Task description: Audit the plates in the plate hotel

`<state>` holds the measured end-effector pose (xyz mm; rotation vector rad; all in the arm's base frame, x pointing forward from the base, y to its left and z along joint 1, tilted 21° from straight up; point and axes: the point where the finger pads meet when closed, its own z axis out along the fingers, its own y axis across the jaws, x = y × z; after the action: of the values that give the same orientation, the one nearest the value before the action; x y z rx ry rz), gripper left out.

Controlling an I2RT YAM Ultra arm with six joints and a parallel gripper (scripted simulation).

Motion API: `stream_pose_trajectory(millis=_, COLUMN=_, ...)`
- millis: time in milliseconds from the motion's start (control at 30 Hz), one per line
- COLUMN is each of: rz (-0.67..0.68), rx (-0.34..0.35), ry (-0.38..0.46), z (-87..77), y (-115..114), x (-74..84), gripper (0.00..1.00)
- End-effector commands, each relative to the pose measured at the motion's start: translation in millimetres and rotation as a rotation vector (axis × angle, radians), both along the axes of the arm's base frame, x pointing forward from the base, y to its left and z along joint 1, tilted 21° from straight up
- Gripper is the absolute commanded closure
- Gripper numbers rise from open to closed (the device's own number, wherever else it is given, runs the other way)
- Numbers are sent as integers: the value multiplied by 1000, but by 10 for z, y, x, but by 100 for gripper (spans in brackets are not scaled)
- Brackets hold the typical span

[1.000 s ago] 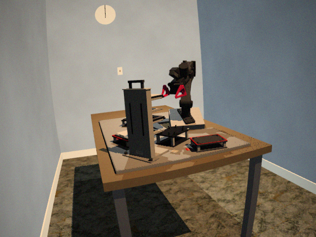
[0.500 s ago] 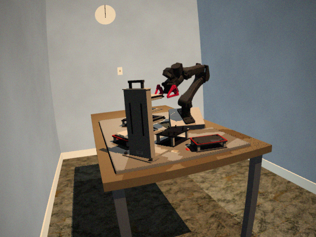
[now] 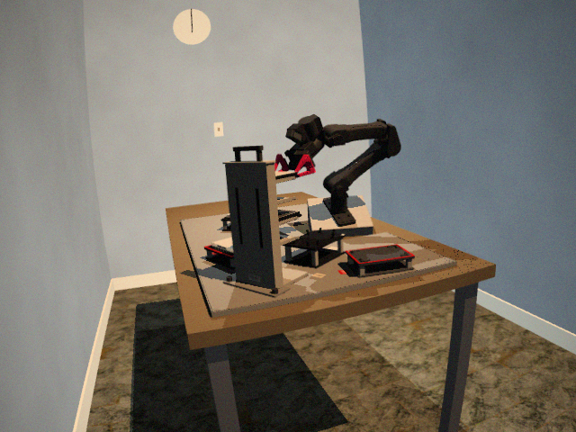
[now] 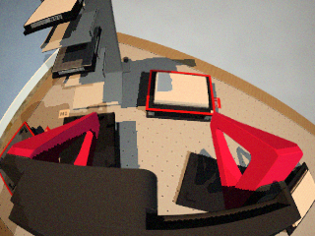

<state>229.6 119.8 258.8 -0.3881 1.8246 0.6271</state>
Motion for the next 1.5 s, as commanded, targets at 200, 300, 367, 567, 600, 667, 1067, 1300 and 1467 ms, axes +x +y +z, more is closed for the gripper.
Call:
stream_pose_trajectory(millis=200, rz=90, rx=3, ry=-13, z=33, y=-52, x=29, gripper=0)
stream_pose_trajectory(millis=300, rz=43, rx=6, ry=-14, z=4, y=-137, x=15, gripper=0)
stream_pose_trajectory(millis=367, rz=11, rx=12, ry=8, z=-55, y=-196, x=40, gripper=0)
stream_pose_trajectory(millis=567, rz=-96, rx=25, ry=66, z=-160, y=-392, x=145, gripper=0)
stream_pose_trajectory(millis=600, rz=-96, rx=25, ry=66, z=-160, y=-392, x=145, gripper=0)
stream_pose_trajectory(millis=667, rz=-112, rx=27, ry=75, z=-175, y=-423, x=164, gripper=0)
stream_pose_trajectory(millis=1067, rz=-300, rx=44, ry=146, z=-281, y=-783, x=322, gripper=0)
stream_pose_trajectory(millis=1300, rz=-378, rx=50, ry=147, z=-239, y=-935, x=396, gripper=0)
stream_pose_trajectory(millis=1467, rz=-450, rx=56, ry=159, z=-254, y=-1065, x=468, gripper=0)
